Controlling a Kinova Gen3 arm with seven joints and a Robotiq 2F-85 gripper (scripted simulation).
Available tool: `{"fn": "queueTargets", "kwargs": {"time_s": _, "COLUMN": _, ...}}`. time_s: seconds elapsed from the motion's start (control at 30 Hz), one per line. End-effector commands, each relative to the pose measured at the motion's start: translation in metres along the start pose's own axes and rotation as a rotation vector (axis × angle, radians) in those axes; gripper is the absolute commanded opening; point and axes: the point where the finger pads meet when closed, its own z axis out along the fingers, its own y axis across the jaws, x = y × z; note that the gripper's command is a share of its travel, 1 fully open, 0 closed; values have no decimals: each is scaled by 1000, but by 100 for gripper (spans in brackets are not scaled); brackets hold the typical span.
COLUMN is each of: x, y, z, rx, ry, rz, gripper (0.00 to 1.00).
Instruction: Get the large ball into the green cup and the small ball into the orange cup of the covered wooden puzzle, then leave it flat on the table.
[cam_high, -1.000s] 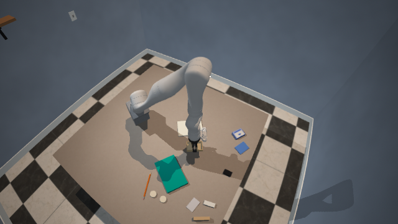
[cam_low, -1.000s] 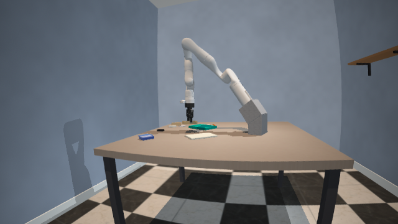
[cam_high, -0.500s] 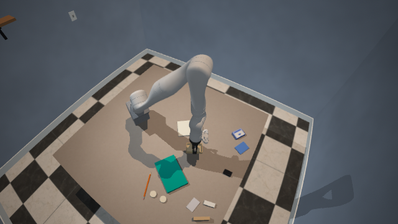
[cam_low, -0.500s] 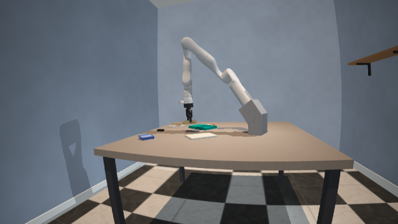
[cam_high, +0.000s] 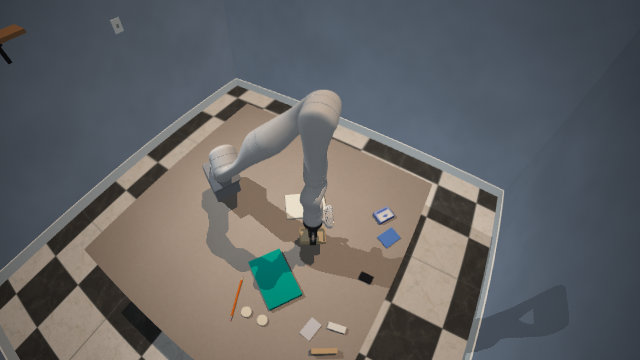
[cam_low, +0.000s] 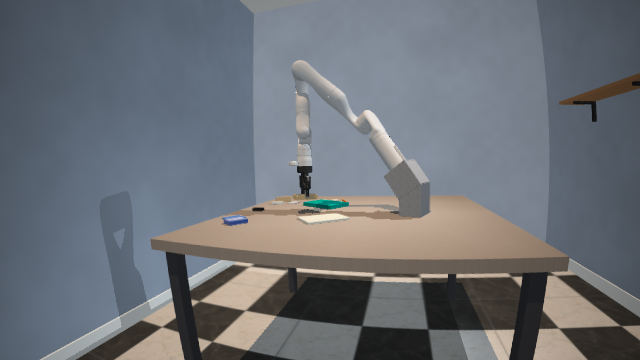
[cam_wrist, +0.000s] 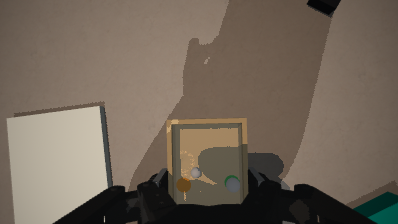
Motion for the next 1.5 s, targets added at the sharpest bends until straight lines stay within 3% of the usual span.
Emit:
{"fn": "queueTargets", "kwargs": {"time_s": 0.0, "x": 1, "y": 5, "z": 0, "rx": 4, "ry": -2, "rz": 17, "gripper": 72}}
{"fn": "queueTargets", "kwargs": {"time_s": 0.27, "x": 2, "y": 5, "z": 0, "rx": 15, "ry": -38, "rz": 17, "gripper": 72}}
{"fn": "queueTargets", "kwargs": {"time_s": 0.33, "x": 2, "y": 5, "z": 0, "rx": -17, "ry": -33, "rz": 17, "gripper": 72}}
{"fn": "queueTargets", "kwargs": {"time_s": 0.5, "x": 2, "y": 5, "z": 0, "rx": 17, "ry": -36, "rz": 17, "gripper": 72}}
{"fn": "queueTargets", "kwargs": {"time_s": 0.53, "x": 2, "y": 6, "z": 0, "rx": 32, "ry": -27, "rz": 17, "gripper": 72}}
{"fn": "queueTargets", "kwargs": {"time_s": 0.6, "x": 2, "y": 5, "z": 0, "rx": 0, "ry": -26, "rz": 17, "gripper": 72}}
{"fn": "queueTargets", "kwargs": {"time_s": 0.67, "x": 1, "y": 5, "z": 0, "rx": 14, "ry": -7, "rz": 17, "gripper": 72}}
{"fn": "queueTargets", "kwargs": {"time_s": 0.77, "x": 2, "y": 4, "z": 0, "rx": -29, "ry": -22, "rz": 17, "gripper": 72}}
{"fn": "queueTargets", "kwargs": {"time_s": 0.87, "x": 1, "y": 5, "z": 0, "rx": -10, "ry": 27, "rz": 17, "gripper": 72}}
{"fn": "queueTargets", "kwargs": {"time_s": 0.9, "x": 1, "y": 4, "z": 0, "rx": -26, "ry": 33, "rz": 16, "gripper": 72}}
{"fn": "queueTargets", "kwargs": {"time_s": 1.07, "x": 1, "y": 4, "z": 0, "rx": -64, "ry": 17, "rz": 16, "gripper": 72}}
{"fn": "queueTargets", "kwargs": {"time_s": 1.2, "x": 2, "y": 4, "z": 0, "rx": -42, "ry": -34, "rz": 17, "gripper": 72}}
{"fn": "queueTargets", "kwargs": {"time_s": 1.3, "x": 1, "y": 5, "z": 0, "rx": -18, "ry": -13, "rz": 17, "gripper": 72}}
{"fn": "queueTargets", "kwargs": {"time_s": 1.47, "x": 1, "y": 4, "z": 0, "rx": -33, "ry": 30, "rz": 16, "gripper": 72}}
